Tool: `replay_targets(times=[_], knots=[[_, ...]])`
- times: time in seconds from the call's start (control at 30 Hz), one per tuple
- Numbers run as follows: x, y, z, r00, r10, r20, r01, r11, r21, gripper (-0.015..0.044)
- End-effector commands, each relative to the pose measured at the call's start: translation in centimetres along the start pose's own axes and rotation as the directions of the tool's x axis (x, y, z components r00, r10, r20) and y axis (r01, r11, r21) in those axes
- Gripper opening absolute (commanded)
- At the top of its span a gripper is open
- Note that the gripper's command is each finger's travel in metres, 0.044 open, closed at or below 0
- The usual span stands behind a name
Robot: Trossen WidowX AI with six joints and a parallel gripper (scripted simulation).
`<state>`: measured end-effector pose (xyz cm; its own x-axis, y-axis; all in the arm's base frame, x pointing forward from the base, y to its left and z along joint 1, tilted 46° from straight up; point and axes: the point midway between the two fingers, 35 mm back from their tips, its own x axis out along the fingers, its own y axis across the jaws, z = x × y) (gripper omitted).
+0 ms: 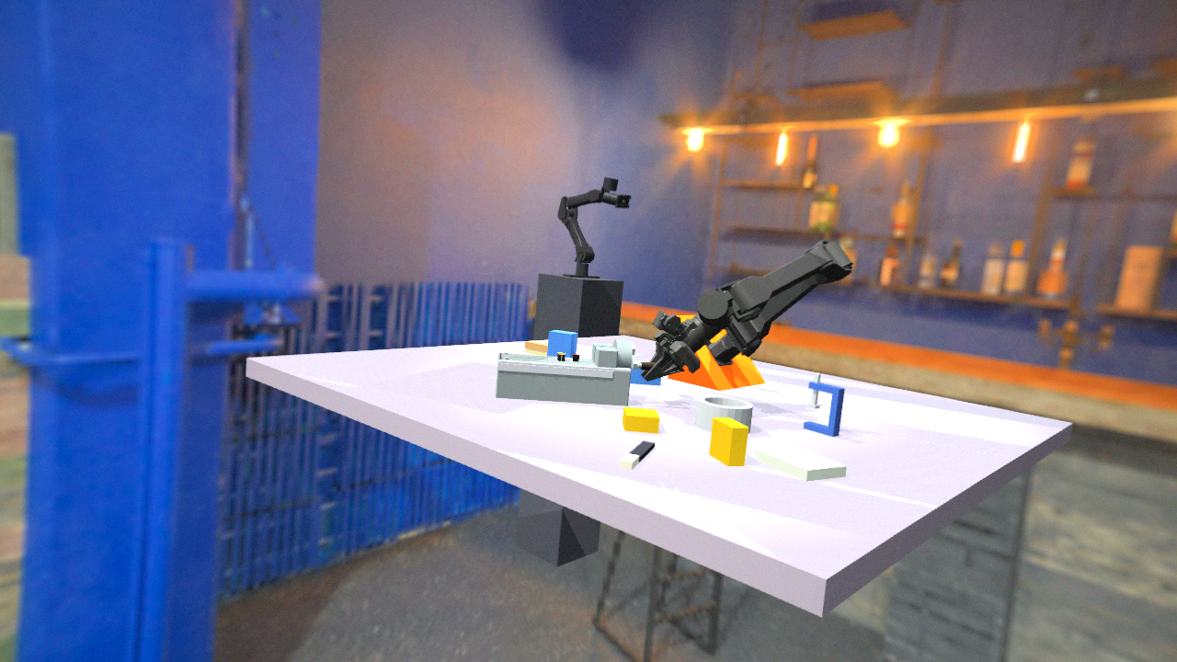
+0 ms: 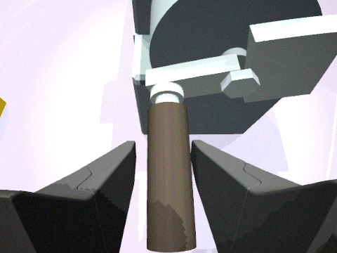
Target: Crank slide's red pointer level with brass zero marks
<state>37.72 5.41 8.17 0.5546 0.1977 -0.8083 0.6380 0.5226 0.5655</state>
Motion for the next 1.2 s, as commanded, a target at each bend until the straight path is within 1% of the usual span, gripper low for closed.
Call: replay_targets(times=[0.0, 0.07, 1.17], knots=[[0.1, -0.1, 0.1, 1.000, -0.003, 0.005, 0.003, 1.000, 0.005, 0.0046], [0.1, -0.1, 0.1, 1.000, -0.003, 0.005, 0.003, 1.000, 0.005, 0.0000], [-1.3, 0.3, 1.1, 1.000, -0.003, 0.005, 0.003, 1.000, 0.004, 0.0000]])
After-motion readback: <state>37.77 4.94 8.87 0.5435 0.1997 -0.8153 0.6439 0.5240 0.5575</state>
